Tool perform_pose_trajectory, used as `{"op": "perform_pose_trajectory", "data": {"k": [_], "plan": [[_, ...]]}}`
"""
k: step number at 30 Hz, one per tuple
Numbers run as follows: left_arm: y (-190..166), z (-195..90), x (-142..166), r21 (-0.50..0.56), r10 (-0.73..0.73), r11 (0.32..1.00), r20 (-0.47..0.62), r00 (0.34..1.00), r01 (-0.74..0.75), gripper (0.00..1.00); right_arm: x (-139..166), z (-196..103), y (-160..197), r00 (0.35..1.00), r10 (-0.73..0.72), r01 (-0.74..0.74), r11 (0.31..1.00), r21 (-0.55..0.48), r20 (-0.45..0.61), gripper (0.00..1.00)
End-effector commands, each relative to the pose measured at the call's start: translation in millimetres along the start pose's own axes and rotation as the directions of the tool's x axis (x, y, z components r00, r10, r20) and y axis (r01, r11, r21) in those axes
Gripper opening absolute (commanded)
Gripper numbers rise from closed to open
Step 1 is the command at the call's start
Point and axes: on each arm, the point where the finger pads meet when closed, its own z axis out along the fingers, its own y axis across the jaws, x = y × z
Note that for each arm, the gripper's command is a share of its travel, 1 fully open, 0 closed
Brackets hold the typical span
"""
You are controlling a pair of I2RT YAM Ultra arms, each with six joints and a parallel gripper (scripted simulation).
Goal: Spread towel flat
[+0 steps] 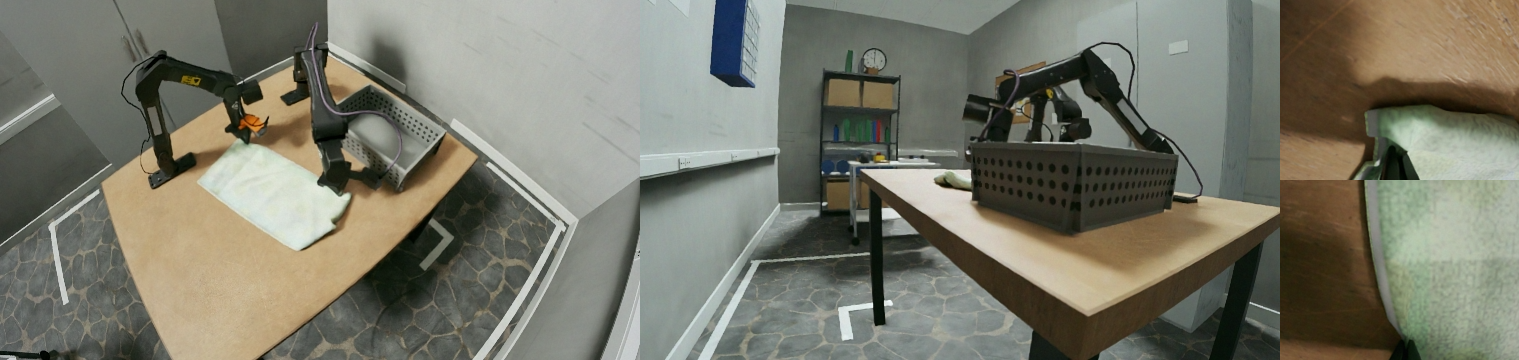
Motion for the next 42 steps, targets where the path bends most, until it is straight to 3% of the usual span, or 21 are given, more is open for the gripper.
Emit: {"op": "perform_pose_trajectory", "data": {"k": [1, 12, 13, 15, 16, 18, 41, 42], "plan": [[-0.2, 7.3, 0.5, -0.019, -0.003, 1.000, -0.003, 1.000, 0.003, 0.01, 1.4, 11.1, -11.5, 1.000, 0.000, 0.000, 1.000, 0.020, -0.011, 0.00], [6.3, 3.9, 0.0, -0.038, 0.006, 0.999, -0.021, 1.000, -0.007, 0.00, 2.5, 11.4, -5.7, 1.000, 0.008, -0.008, 1.000, 0.004, -0.023, 0.00], [11.9, -6.7, -4.6, -0.045, 0.002, 0.999, -0.038, 0.999, -0.004, 0.00, -12.6, 1.3, 10.3, 1.000, 0.009, -0.009, 0.999, -0.039, -0.001, 0.00], [11.8, -6.7, -4.4, -0.045, 0.001, 0.999, -0.038, 0.999, -0.003, 0.00, -12.6, 1.3, 10.3, 1.000, 0.009, -0.009, 0.999, -0.039, -0.001, 0.00], [10.7, -29.9, -8.6, -0.055, 0.005, 0.998, -0.038, 0.999, -0.008, 0.00, -19.1, -31.0, 6.7, 1.000, 0.011, -0.011, 0.998, -0.056, 0.005, 0.00], [7.3, -36.9, -8.5, -0.042, 0.007, 0.999, -0.029, 1.000, -0.009, 0.00, -21.0, -30.9, 5.3, 1.000, 0.012, -0.011, 0.999, -0.049, 0.016, 0.00], [7.2, -36.4, -8.2, -0.043, 0.008, 0.999, -0.030, 1.000, -0.009, 0.00, -19.7, -27.5, 5.1, 1.000, 0.012, -0.012, 0.999, -0.037, 0.013, 0.00], [6.1, -29.9, 0.3, -0.037, 0.029, 0.999, -0.026, 0.999, -0.030, 0.00, -9.0, -25.5, -7.5, 1.000, -0.009, 0.009, 1.000, -0.016, 0.000, 0.00]]}}
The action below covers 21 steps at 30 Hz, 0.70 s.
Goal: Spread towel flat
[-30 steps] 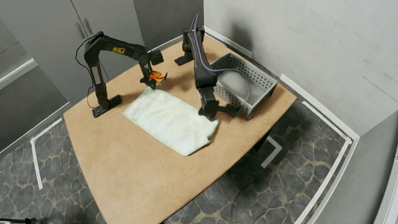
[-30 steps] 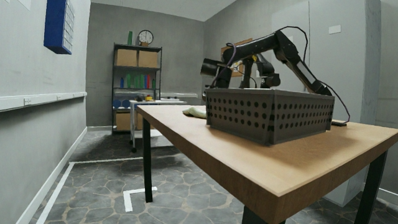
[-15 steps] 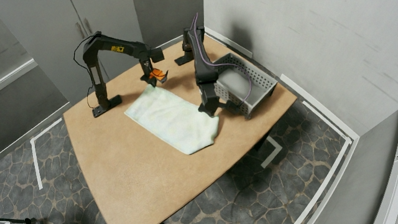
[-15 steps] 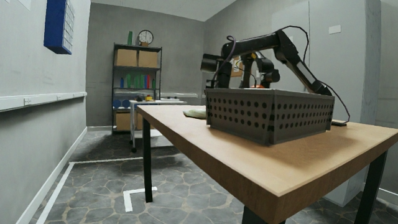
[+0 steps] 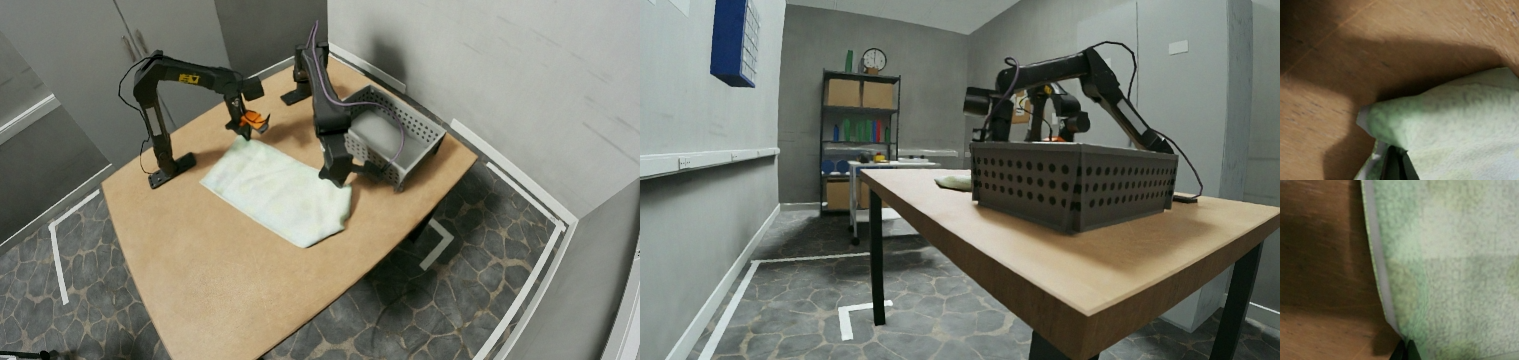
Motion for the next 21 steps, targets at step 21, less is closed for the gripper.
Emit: {"op": "perform_pose_trajectory", "data": {"k": [21], "plan": [[-76.5, -69.3, -6.5, 0.090, 0.304, 0.943, 0.159, 0.939, -0.321, 0.00, -10.8, -70.4, -100.2, 0.968, -0.193, 0.207, 0.975, -0.076, 0.161, 0.00]]}}
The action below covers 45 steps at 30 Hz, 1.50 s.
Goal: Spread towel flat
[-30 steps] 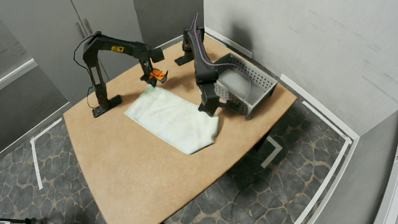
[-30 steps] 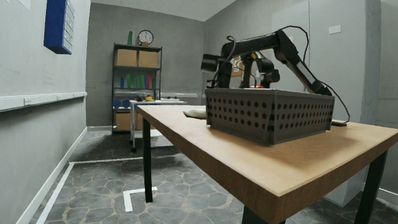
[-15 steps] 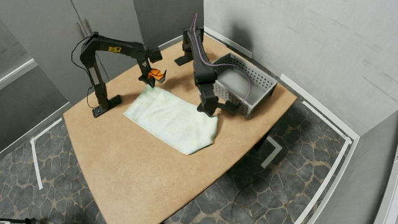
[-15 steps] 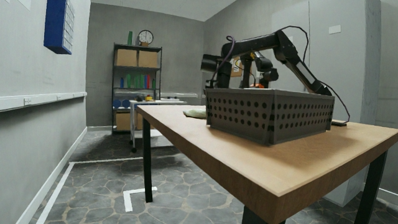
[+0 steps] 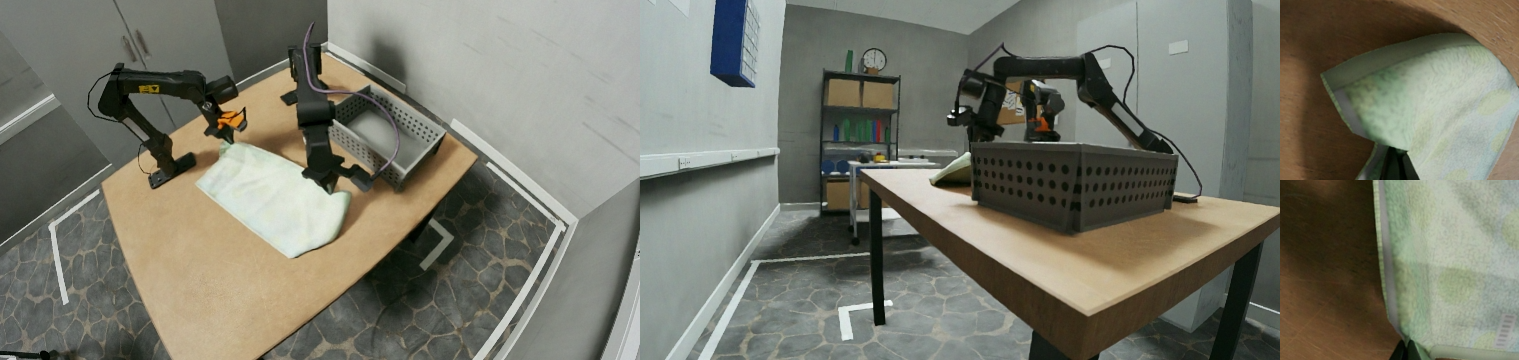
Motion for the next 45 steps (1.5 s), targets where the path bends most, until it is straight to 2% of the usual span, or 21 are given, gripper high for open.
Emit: {"op": "perform_pose_trajectory", "data": {"k": [1, 2, 4, 5, 7, 8, 12, 13, 15, 16, 17, 19, 21, 24, 25, 26, 31, 32, 36, 37, 45], "plan": [[-13.6, -16.1, -7.6, -0.006, 0.095, 0.996, 0.020, 0.995, -0.094, 0.00, 1.7, -18.5, -23.5, 0.997, -0.076, 0.076, 0.997, -0.011, 0.023, 0.00], [-31.5, -30.0, -15.1, 0.020, 0.166, 0.986, 0.048, 0.985, -0.167, 0.00, -1.7, -36.4, -44.3, 0.993, -0.095, 0.097, 0.995, -0.020, 0.065, 0.00], [-31.5, -30.0, -15.0, 0.022, 0.173, 0.984, 0.051, 0.984, -0.174, 0.00, -12.6, -47.0, -39.4, 0.991, -0.089, 0.093, 0.995, -0.036, 0.101, 0.00], [-50.4, -44.3, -23.2, 0.048, 0.232, 0.970, 0.098, 0.968, -0.238, 0.00, -14.9, -65.2, -62.4, 0.985, -0.095, 0.101, 0.994, -0.033, 0.142, 0.00], [-50.5, -44.3, -23.2, 0.055, 0.249, 0.965, 0.112, 0.962, -0.256, 0.00, -14.9, -65.2, -62.4, 0.985, -0.095, 0.101, 0.994, -0.033, 0.142, 0.00], [-69.4, -58.7, -31.3, 0.080, 0.294, 0.947, 0.170, 0.941, -0.310, 0.00, -17.1, -83.4, -85.2, 0.984, -0.087, 0.091, 0.996, -0.021, 0.153, 0.00], [-69.4, -58.8, -31.3, 0.090, 0.315, 0.937, 0.199, 0.928, -0.337, 0.00, -17.1, -83.4, -85.2, 0.984, -0.087, 0.091, 0.996, -0.021, 0.153, 0.00], [-87.9, -72.8, -39.2, 0.110, 0.347, 0.916, 0.263, 0.900, -0.385, 0.00, -19.3, -101.1, -107.3, 0.985, -0.060, 0.062, 0.998, -0.005, 0.160, 0.00], [-81.8, -71.7, -45.1, 0.117, 0.355, 0.907, 0.305, 0.883, -0.405, 0.00, -19.3, -101.1, -107.3, 0.985, -0.060, 0.062, 0.998, -0.005, 0.160, 0.00], [-109.6, -88.9, -50.8, 0.146, 0.375, 0.876, 0.393, 0.839, -0.460, 0.00, -21.4, -117.9, -128.0, 0.985, -0.018, 0.017, 1.000, 0.013, 0.170, 0.00], [-107.9, -95.9, -46.7, 0.166, 0.391, 0.852, 0.430, 0.814, -0.497, 0.00, -21.4, -117.9, -128.0, 0.985, -0.018, 0.017, 1.000, 0.013, 0.170, 0.00], [-105.8, -95.5, -48.8, 0.165, 0.388, 0.854, 0.430, 0.815, -0.493, 0.00, -21.4, -117.9, -128.0, 0.985, -0.018, 0.017, 1.000, 0.013, 0.170, 0.00], [-122.0, -108.2, -54.7, 0.178, 0.399, 0.806, 0.541, 0.740, -0.565, 0.00, -23.7, -132.1, -147.0, 0.983, 0.034, -0.040, 0.999, 0.031, 0.181, 0.00], [-114.8, -106.7, -62.1, 0.173, 0.390, 0.815, 0.540, 0.745, -0.552, 0.00, -23.8, -132.0, -147.0, 0.983, 0.034, -0.041, 0.999, 0.031, 0.181, 0.00], [-135.9, -119.4, -60.8, 0.181, 0.397, 0.777, 0.603, 0.692, -0.603, 0.00, -25.8, -145.2, -163.8, 0.975, 0.090, -0.102, 0.994, 0.049, 0.202, 0.00], [-128.8, -117.9, -67.8, 0.176, 0.387, 0.769, 0.636, 0.667, -0.614, 0.00, -25.8, -145.2, -163.8, 0.975, 0.090, -0.102, 0.994, 0.049, 0.201, 0.00], [-129.4, -118.0, -67.3, 0.177, 0.388, 0.768, 0.636, 0.667, -0.615, 0.00, -25.9, -145.1, -163.8, 0.975, 0.090, -0.102, 0.994, 0.049, 0.201, 0.00], [-141.1, -127.4, -72.3, 0.172, 0.392, 0.730, 0.687, 0.612, -0.662, 0.00, -27.4, -157.0, -177.7, 0.963, 0.142, -0.161, 0.985, 0.064, 0.230, 0.00], [-140.3, -127.2, -73.1, 0.171, 0.392, 0.728, 0.690, 0.608, -0.664, 0.00, -27.4, -157.0, -177.7, 0.963, 0.142, -0.161, 0.985, 0.064, 0.230, 0.00], [-149.2, -134.4, -76.9, 0.165, 0.392, 0.694, 0.729, 0.561, -0.701, 0.00, -28.2, -167.4, -188.0, 0.947, 0.183, -0.209, 0.975, 0.076, 0.263, 0.00], [-156.8, -140.6, -80.2, 0.157, 0.390, 0.664, 0.762, 0.518, -0.731, 0.00, -29.2, -175.0, -197.1, 0.932, 0.219, -0.253, 0.964, 0.086, 0.289, 0.00]]}}
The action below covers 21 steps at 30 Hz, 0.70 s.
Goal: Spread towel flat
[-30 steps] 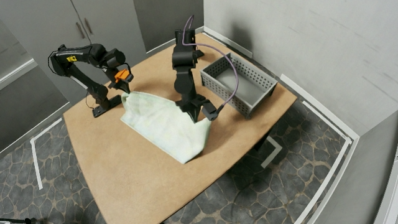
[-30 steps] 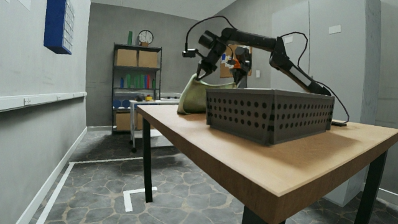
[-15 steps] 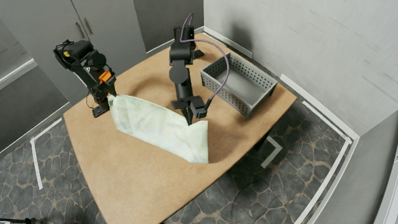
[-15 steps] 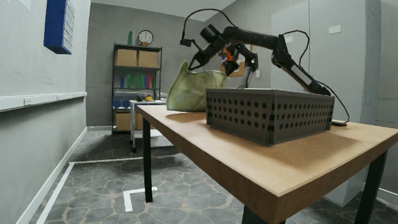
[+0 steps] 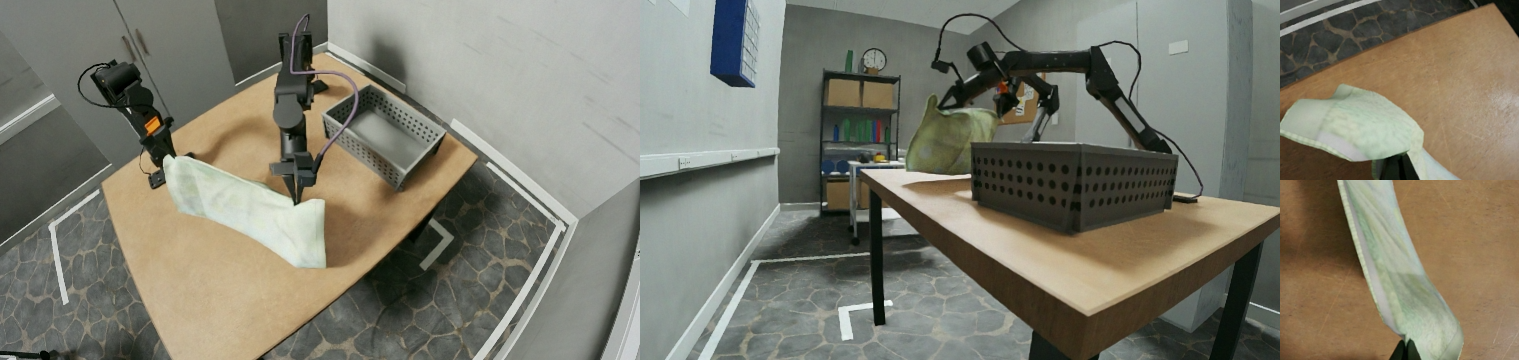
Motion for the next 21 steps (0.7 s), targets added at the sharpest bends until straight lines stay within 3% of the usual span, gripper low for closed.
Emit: {"op": "perform_pose_trajectory", "data": {"k": [1, 21], "plan": [[4.6, -11.2, -37.4, 0.015, 0.025, 0.999, 0.152, 0.988, -0.028, 0.00, -3.5, -15.9, -3.3, 0.999, 0.009, -0.009, 1.000, 0.001, 0.043, 0.00], [6.5, -14.5, -43.6, 0.004, 0.023, 1.000, 0.164, 0.986, -0.024, 0.00, -3.5, -15.9, -4.4, 0.999, 0.012, -0.012, 1.000, 0.007, 0.043, 0.00]]}}
